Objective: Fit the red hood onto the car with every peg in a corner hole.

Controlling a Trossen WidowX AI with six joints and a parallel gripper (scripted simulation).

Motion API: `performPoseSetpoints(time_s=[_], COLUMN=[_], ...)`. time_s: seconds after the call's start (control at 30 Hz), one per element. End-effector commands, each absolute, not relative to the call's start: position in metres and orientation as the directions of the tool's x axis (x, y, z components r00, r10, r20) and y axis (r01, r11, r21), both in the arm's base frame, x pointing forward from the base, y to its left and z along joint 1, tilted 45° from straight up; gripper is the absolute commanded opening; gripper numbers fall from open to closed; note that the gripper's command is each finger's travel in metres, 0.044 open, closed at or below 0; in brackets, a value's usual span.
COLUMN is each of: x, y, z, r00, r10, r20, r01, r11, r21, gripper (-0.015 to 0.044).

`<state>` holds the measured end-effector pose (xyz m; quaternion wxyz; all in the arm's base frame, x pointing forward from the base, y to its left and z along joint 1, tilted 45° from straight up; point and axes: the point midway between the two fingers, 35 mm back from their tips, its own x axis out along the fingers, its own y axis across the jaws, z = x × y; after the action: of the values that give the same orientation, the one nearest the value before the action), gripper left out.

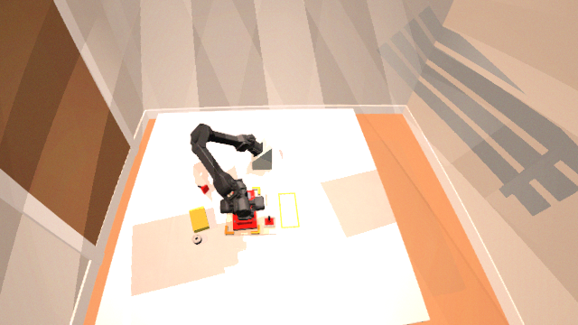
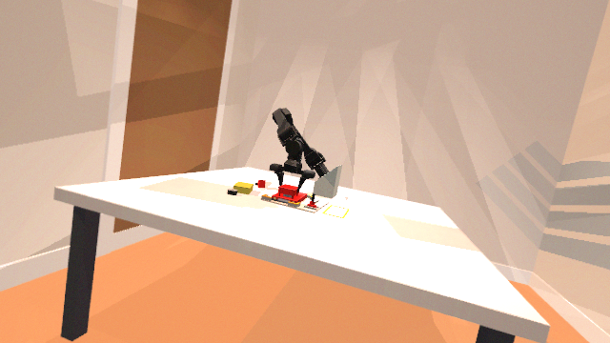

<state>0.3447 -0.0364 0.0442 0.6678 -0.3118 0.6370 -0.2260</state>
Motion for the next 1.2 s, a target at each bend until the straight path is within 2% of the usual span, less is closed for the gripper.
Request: performPoseSetpoints(time_s=[0.0, 0.87, 1.17], x=[0.3448, 0.3457, 0.3456], y=[-0.0377, -0.0426, -0.0435], z=[0.0424, 0.0382, 0.0376], r00=[0.087, 0.087, 0.085], r10=[-0.700, -0.699, -0.699], r20=[-0.709, -0.710, -0.710], r01=[-0.098, -0.089, -0.088], r11=[0.702, 0.704, 0.704], r21=[-0.706, -0.704, -0.704], gripper=[0.0000, 0.0000, 0.0236])
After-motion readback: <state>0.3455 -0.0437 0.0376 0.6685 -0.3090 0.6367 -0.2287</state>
